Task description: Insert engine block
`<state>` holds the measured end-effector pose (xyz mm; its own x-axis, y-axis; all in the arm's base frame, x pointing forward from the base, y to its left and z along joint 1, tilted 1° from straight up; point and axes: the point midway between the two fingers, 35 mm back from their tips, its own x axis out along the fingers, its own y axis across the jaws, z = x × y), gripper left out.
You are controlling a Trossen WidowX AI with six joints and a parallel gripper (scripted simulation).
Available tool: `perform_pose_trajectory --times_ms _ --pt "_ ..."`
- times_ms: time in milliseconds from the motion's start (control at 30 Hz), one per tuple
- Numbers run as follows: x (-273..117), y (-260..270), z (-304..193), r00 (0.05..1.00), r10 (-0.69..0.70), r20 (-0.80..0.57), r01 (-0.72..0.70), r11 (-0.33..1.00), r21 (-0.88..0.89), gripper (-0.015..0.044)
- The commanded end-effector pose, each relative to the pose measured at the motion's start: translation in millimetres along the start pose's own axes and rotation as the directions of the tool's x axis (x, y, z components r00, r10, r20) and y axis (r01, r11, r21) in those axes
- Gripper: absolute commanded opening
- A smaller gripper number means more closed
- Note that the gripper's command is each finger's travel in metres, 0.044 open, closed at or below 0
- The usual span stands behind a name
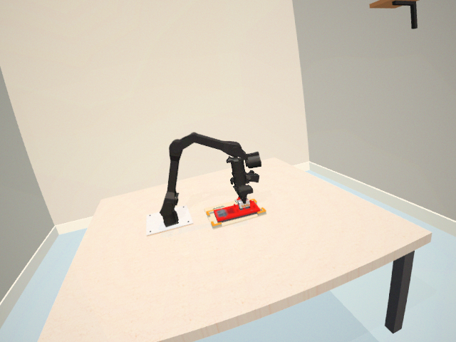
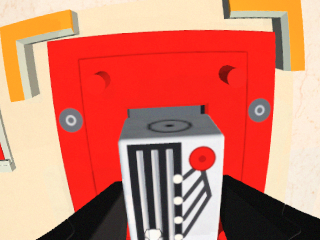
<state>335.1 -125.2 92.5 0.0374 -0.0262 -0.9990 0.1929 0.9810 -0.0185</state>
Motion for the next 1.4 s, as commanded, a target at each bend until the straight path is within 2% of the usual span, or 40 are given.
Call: perform_pose_trajectory --times_ms 0,1367 --pt "1.9 0.4 -0.3 1.000 0.002 -0.001 -0.002 1.000 -0.003 0.0160" --pt "9.1 0.5 -0.1 1.000 0.002 -0.001 -0.002 1.000 -0.001 0.0160"
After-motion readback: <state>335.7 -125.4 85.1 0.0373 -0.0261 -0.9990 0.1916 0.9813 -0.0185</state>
